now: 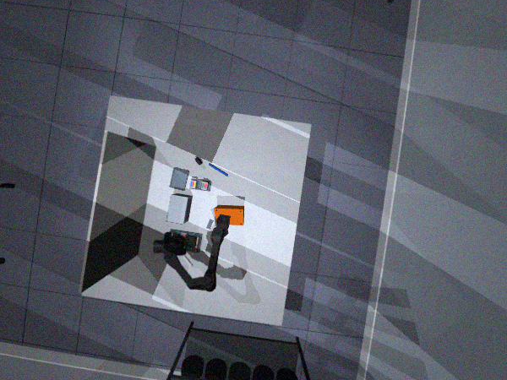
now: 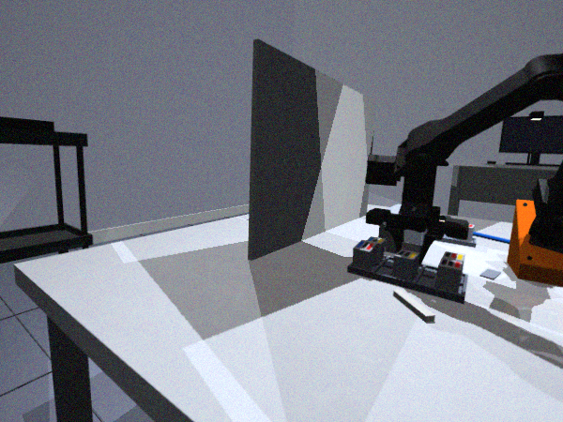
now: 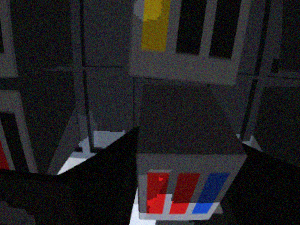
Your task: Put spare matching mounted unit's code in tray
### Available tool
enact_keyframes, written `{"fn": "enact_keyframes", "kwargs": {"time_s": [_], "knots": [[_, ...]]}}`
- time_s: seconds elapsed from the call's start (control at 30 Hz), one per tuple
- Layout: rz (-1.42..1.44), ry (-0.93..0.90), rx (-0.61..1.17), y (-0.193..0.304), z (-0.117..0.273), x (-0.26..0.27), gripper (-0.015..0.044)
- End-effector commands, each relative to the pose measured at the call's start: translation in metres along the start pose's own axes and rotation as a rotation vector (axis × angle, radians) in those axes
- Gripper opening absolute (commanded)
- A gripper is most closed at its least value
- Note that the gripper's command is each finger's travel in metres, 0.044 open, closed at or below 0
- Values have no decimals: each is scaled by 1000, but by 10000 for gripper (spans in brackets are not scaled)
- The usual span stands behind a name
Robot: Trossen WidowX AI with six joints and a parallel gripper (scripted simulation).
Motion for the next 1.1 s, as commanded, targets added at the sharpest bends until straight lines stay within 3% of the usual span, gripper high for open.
{"fn": "enact_keyframes", "kwargs": {"time_s": [0.0, 0.3, 0.73, 1.07], "knots": [[1, 0, 0, 0, 0, 0, 0], [1, 1, 1, 0, 4, -1, 0], [-6, -1, 2, 1, 75, -1, 0], [-11, -2, 0, 0, 86, -2, 0]]}}
Point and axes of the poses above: the point midway between the two fingers, 35 mm back from their tips, its own z axis back along the fingers, its own x axis across the jaws, y = z × x, the point moved 6 cm from there along z, back along the fingers, and after that the axes turned 9 degrees about -z, right-handed, at the moved point
